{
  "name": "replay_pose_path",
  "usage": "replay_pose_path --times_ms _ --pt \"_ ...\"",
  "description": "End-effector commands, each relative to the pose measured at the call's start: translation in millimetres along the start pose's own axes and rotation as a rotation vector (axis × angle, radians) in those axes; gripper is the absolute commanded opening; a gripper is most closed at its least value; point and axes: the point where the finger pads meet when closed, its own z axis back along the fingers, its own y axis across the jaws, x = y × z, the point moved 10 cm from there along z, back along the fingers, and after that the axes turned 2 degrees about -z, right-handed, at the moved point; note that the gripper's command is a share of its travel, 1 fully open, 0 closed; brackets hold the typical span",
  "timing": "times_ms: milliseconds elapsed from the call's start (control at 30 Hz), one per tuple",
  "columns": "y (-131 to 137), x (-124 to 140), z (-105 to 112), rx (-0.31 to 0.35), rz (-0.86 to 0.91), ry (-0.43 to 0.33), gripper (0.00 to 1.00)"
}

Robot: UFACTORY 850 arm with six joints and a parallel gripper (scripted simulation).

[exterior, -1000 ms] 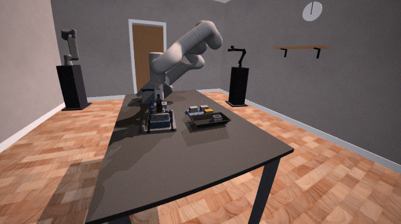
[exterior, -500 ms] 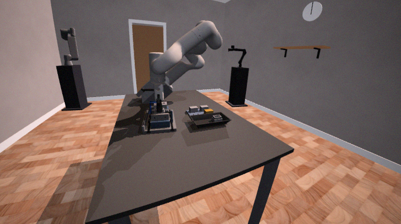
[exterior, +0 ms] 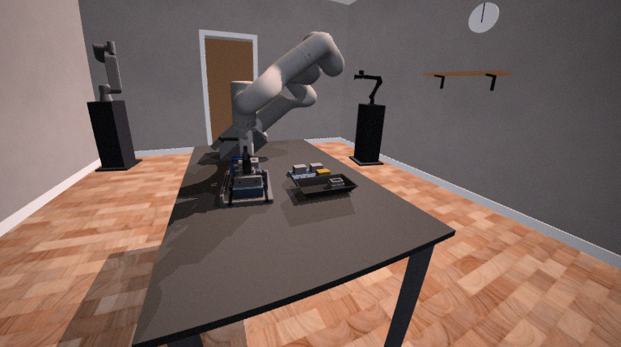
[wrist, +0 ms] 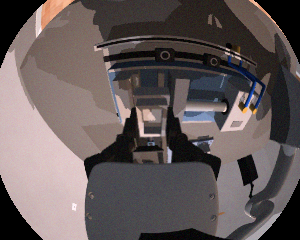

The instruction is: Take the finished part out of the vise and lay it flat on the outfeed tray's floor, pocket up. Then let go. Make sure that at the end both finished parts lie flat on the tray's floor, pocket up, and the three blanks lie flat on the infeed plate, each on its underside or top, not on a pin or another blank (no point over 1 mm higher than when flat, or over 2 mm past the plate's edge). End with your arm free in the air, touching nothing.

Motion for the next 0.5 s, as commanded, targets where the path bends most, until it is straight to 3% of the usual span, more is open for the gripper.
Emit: replay_pose_path --times_ms 0,467 --pt "-1 0 3 -0.002 0.001 0.001 0.0" --pt "-1 0 20 -0.002 0.001 0.001 0.0"
